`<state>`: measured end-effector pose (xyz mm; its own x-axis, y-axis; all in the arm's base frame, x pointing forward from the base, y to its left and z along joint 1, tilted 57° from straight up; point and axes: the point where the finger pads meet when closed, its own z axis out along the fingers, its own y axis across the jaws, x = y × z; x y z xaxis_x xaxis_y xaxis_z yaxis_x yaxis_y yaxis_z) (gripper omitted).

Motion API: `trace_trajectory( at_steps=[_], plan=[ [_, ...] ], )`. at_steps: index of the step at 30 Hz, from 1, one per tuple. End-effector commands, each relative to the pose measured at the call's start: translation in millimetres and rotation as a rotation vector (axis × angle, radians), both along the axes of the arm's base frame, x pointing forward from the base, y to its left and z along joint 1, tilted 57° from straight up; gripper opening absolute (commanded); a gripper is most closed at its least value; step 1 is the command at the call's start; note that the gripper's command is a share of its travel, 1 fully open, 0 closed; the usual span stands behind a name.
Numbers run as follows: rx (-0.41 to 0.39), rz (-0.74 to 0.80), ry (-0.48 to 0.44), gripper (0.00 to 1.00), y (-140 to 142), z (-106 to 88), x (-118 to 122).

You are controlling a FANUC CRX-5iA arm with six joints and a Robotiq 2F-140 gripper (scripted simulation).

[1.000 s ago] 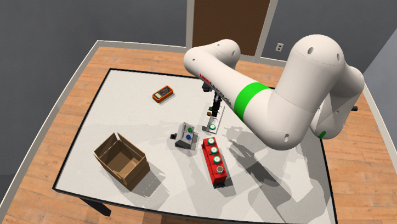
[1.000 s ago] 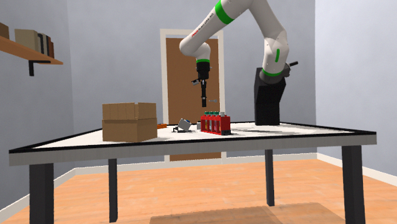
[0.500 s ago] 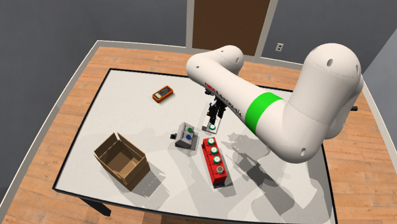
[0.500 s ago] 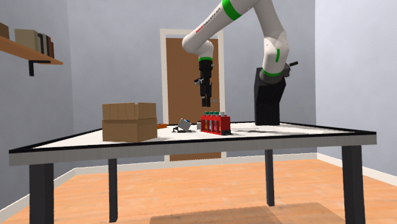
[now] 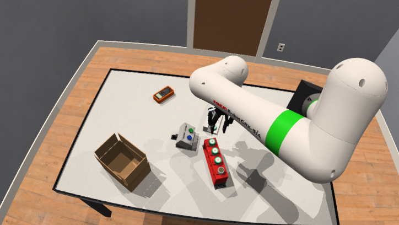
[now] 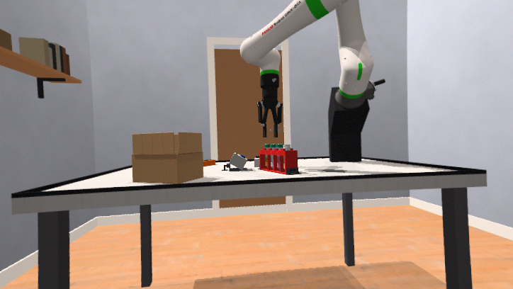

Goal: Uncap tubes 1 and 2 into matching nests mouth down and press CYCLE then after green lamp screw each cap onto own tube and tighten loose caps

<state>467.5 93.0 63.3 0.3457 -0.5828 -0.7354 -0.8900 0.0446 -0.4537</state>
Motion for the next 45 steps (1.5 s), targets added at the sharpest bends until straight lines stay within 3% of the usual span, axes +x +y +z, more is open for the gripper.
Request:
trace_trajectory(
  at_steps=[1, 4, 8, 10, 19, 45],
  plan=[
    [0.045, -0.135, 0.240, 0.41, 14, 20.4, -5],
    [0.082, -0.205, 0.348, 0.41, 25, 34.1, -9],
    [0.083, -0.208, 0.354, 0.41, 41, 54.6, -14],
    [0.083, -0.208, 0.354, 0.41, 41, 54.6, -14],
    [0.083, -0.208, 0.354, 0.41, 82, 107.6, -29],
    [0.083, -0.208, 0.354, 0.41, 110, 88.5, -19]
  ],
)
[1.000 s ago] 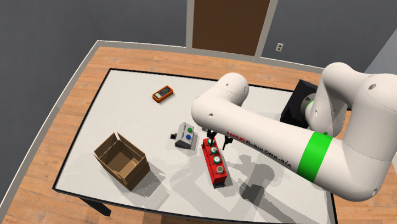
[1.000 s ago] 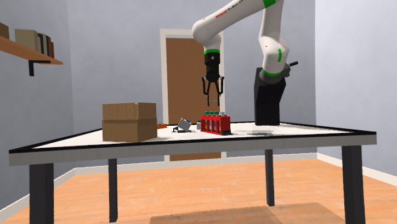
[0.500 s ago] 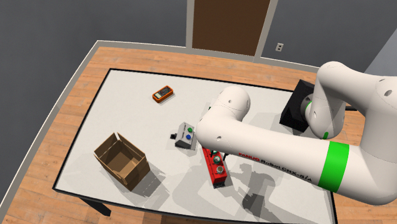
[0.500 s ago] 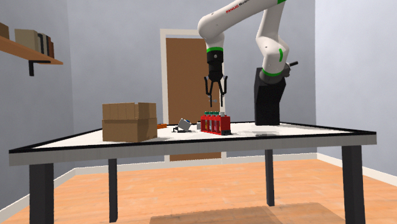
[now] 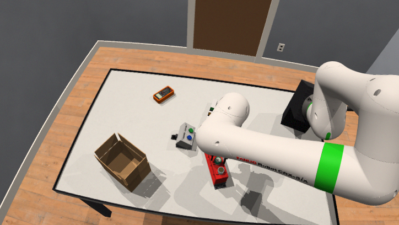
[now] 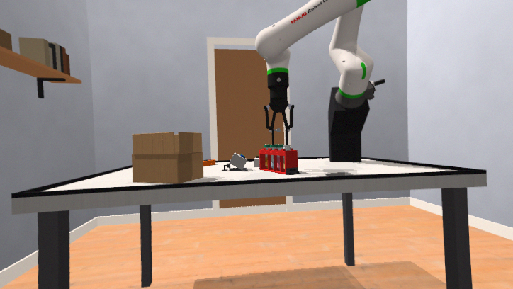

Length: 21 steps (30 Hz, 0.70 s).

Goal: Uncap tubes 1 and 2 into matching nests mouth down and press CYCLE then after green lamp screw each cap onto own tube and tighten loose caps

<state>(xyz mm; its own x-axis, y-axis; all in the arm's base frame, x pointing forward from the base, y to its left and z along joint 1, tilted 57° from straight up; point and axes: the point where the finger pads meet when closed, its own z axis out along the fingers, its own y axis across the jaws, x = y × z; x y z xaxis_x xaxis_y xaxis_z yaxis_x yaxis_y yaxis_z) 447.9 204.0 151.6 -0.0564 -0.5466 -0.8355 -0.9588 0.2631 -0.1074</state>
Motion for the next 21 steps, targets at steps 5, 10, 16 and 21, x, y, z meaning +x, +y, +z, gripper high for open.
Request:
trace_trajectory(
  at_steps=[5, 10, 16, 21],
  plan=[
    [-0.001, -0.001, -0.001, 0.41, 1.3, -1.0, 1.2],
    [-0.001, -0.001, -0.001, 0.41, 3.2, -2.4, 1.9],
    [-0.001, -0.001, -0.001, 0.41, 4.8, -3.5, 2.5],
    [-0.001, -0.001, -0.001, 0.41, 6.8, -4.8, 3.2]
  ],
)
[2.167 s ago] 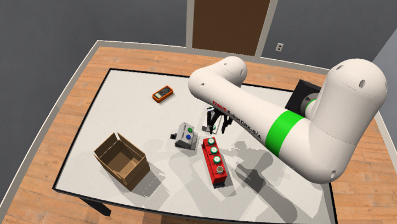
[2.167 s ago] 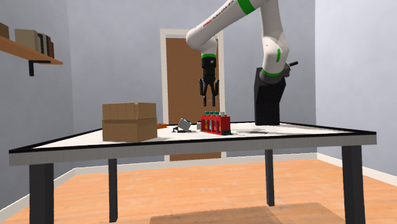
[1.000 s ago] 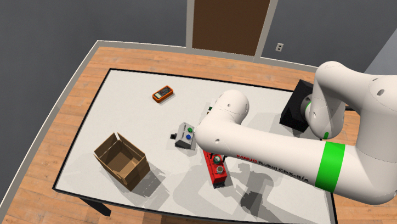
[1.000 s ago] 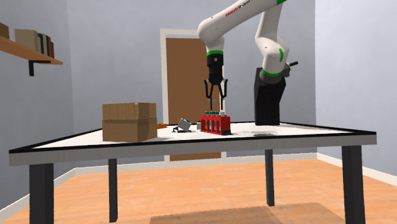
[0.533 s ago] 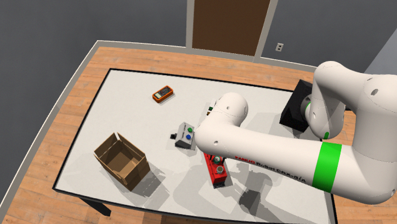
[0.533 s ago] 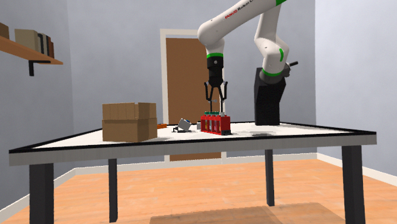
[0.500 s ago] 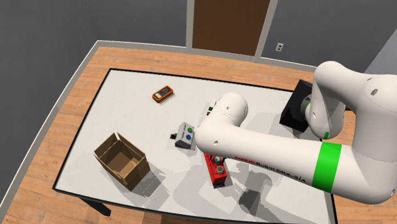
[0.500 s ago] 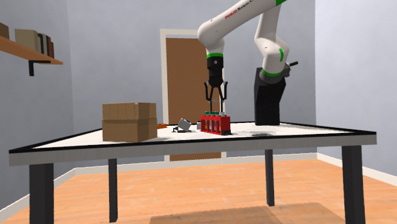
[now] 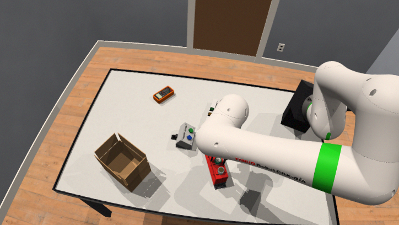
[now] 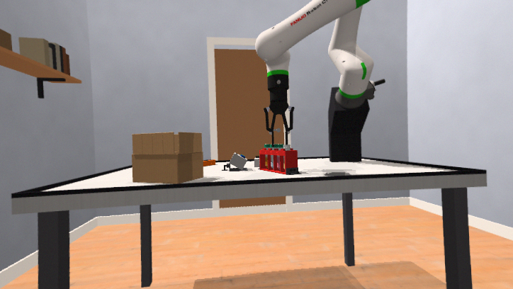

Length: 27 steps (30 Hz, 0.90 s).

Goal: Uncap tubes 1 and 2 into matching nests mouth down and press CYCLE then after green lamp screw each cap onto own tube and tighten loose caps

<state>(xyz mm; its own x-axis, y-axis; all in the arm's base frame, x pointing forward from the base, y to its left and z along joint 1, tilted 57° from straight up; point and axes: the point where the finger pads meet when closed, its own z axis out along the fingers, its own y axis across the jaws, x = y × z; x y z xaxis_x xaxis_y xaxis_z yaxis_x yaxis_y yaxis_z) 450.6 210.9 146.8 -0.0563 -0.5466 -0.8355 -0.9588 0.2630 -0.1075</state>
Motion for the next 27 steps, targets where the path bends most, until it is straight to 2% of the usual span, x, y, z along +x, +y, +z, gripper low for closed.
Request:
trace_trajectory(
  at_steps=[1, 3, 4, 18, 27],
  plan=[
    [-0.001, -0.001, -0.001, 0.41, 0.3, -0.4, 0.7],
    [-0.001, -0.001, -0.001, 0.41, 0.4, -0.4, 0.7],
    [-0.001, -0.001, -0.001, 0.30, 0.3, -0.4, 0.6],
    [-0.001, -0.001, -0.001, 0.30, 0.3, -0.4, 0.7],
    [-0.126, 0.242, -0.359, 0.30, 0.3, -0.3, 0.7]
  ],
)
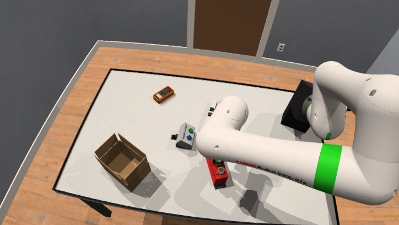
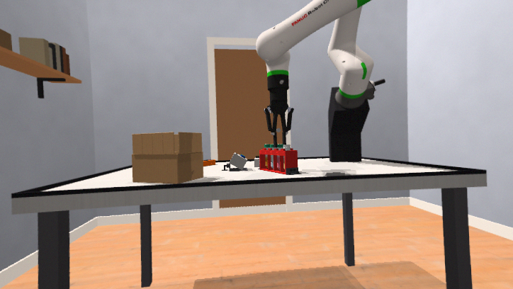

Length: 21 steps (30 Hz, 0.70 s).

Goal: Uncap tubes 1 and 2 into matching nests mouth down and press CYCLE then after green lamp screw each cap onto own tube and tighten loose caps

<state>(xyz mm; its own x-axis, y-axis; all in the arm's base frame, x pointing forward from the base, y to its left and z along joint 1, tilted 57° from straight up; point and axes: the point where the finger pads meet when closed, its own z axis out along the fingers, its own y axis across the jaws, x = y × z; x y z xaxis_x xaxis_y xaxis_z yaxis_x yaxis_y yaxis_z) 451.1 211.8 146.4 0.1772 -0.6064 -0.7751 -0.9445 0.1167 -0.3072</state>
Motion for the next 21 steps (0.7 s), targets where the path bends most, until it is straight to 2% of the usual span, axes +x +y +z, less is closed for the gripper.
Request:
trace_trajectory(
  at_steps=[1, 2, 14, 21],
  plan=[
    [-0.042, 0.110, -0.165, 0.30, -0.6, 0.1, 0.2],
    [-0.042, 0.110, -0.165, 0.30, -0.6, 0.1, 0.2],
    [-0.209, 0.436, -0.637, 0.30, -0.6, 0.2, 0.1],
    [-0.209, 0.436, -0.637, 0.30, -0.8, 0.3, 0.1]
  ],
)
